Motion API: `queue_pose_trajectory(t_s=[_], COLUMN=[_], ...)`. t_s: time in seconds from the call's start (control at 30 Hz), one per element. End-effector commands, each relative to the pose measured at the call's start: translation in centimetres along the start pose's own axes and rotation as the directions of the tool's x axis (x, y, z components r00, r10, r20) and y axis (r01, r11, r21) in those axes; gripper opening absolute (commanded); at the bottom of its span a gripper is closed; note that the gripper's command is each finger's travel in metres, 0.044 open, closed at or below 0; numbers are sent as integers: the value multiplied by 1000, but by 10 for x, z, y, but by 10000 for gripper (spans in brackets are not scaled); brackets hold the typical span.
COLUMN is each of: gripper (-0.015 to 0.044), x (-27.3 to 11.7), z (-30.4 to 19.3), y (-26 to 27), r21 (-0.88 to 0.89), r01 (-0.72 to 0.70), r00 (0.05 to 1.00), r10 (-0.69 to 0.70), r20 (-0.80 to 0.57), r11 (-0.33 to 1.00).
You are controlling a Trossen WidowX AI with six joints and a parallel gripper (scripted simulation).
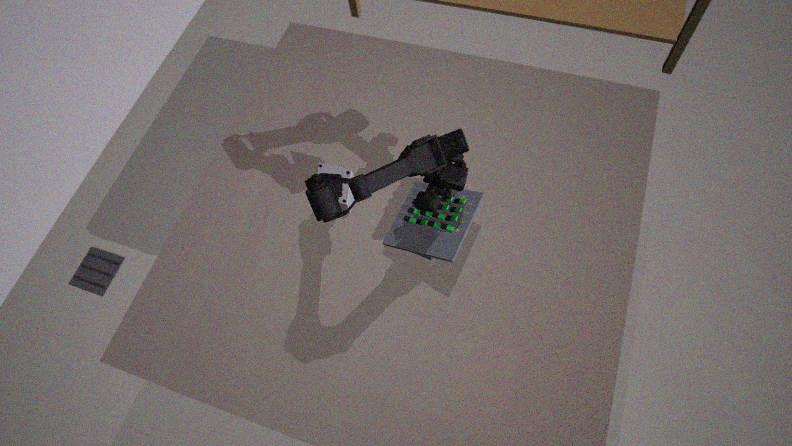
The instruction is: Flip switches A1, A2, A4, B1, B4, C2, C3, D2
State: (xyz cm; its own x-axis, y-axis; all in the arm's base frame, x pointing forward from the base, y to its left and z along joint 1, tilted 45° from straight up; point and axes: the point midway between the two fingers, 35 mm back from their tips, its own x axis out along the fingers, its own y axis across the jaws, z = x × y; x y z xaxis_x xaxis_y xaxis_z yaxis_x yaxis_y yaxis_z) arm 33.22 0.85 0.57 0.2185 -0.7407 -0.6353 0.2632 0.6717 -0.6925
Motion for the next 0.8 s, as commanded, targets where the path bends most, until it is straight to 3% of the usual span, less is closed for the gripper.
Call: queue_pose_trajectory(t_s=[0.0,0.77], gripper=[0,0], x=[1,4], z=[0,0], y=[0,0], r21=[-5,-5], r01=[2,3], r00=[1000,1000], r10=[-2,-3], r20=[1,1], r11=[1000,1000])
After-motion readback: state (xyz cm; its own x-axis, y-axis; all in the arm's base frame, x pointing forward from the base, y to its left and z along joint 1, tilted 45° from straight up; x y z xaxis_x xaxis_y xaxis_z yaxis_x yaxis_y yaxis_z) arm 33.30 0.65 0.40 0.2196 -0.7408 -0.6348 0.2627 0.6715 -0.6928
